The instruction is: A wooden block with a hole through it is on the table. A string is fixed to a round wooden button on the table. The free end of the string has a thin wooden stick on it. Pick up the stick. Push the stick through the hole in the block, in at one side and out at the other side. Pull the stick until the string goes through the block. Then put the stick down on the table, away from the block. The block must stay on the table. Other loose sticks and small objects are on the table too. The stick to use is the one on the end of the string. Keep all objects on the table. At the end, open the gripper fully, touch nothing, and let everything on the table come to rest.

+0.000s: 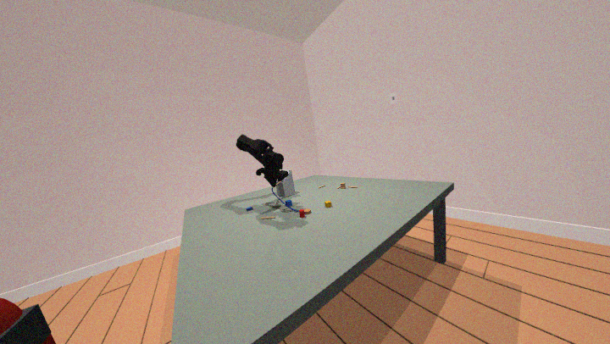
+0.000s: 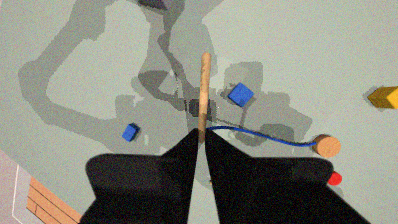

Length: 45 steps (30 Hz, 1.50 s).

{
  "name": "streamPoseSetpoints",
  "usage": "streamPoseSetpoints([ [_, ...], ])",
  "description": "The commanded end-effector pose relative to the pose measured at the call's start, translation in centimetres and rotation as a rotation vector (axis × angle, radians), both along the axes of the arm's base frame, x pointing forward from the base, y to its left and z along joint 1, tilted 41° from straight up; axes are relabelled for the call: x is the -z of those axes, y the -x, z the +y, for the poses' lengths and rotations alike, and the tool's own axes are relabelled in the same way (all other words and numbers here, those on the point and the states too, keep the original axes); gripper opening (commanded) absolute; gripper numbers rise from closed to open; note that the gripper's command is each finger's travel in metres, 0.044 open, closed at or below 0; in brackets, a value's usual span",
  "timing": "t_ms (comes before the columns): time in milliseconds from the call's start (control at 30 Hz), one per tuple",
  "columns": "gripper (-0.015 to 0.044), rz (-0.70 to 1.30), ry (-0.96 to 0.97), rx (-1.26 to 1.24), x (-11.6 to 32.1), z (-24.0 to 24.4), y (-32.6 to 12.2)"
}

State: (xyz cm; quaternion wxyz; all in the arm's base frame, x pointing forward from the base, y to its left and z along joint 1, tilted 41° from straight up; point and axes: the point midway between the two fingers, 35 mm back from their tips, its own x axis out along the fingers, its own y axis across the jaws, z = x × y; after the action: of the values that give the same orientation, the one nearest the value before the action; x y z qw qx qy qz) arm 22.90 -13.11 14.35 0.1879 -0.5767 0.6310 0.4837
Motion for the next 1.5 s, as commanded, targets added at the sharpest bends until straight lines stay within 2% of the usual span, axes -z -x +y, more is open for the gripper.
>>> streamPoseSetpoints([
  [0, 0.0, 0.101, -0.048, -0.126, 0.0, 0.3, -0.3],
  [633, 0.0, 0.496, -0.241, -0.641, -0.6, 1.0, -1.0],
  [900, 0.0, 0.478, -0.239, -0.625, -0.7, 0.9, -1.0],
  [1233, 0.0, 0.232, -0.214, -0.397, -2.0, -0.5, -1.3],
  [1467, 0.0, 0.228, -0.214, -0.393, -2.0, -0.5, -1.3],
])
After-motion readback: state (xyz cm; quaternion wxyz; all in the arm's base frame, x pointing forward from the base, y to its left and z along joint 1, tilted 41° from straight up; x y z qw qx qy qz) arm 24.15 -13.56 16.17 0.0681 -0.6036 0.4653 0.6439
